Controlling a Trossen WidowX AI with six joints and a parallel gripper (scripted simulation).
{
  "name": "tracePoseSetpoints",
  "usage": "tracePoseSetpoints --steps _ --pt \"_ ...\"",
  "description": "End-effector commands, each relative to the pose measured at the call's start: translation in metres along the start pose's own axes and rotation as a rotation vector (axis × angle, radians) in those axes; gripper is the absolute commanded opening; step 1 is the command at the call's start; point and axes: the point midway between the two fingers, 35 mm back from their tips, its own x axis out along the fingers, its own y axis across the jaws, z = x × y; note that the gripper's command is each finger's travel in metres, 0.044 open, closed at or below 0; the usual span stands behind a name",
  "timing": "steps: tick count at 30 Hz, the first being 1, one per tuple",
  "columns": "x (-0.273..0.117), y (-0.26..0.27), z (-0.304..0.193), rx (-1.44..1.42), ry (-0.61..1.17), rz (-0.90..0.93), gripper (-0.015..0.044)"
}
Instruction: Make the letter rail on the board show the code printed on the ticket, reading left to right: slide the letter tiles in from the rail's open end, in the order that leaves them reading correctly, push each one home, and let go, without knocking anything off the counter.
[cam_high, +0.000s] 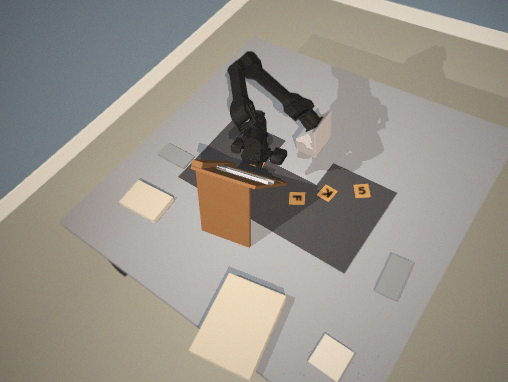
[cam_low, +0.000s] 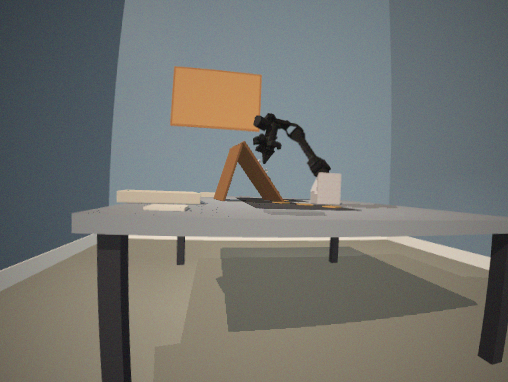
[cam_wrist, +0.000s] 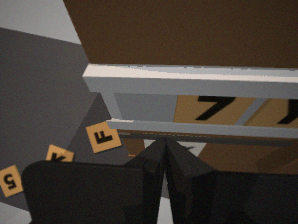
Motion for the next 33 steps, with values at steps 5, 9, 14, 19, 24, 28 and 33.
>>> tracePoseSetpoints --steps 5,9,14,19,24,28,33 --pt "0.001 0.0 0.002 0.004 0.014 -0.012 0.0" --pt "0.003 0.0 0.003 0.004 0.013 -0.012 0.0" --pt "0.005 0.0 0.004 0.004 0.013 -0.012 0.0" --pt "0.007 0.0 0.006 0.005 0.013 -0.012 0.0" --pt "0.009 0.0 0.008 0.005 0.013 -0.012 0.0" --pt "0.01 0.0 0.009 0.005 0.013 -0.012 0.0" --pt "0.012 0.0 0.011 0.005 0.013 -0.012 0.0"
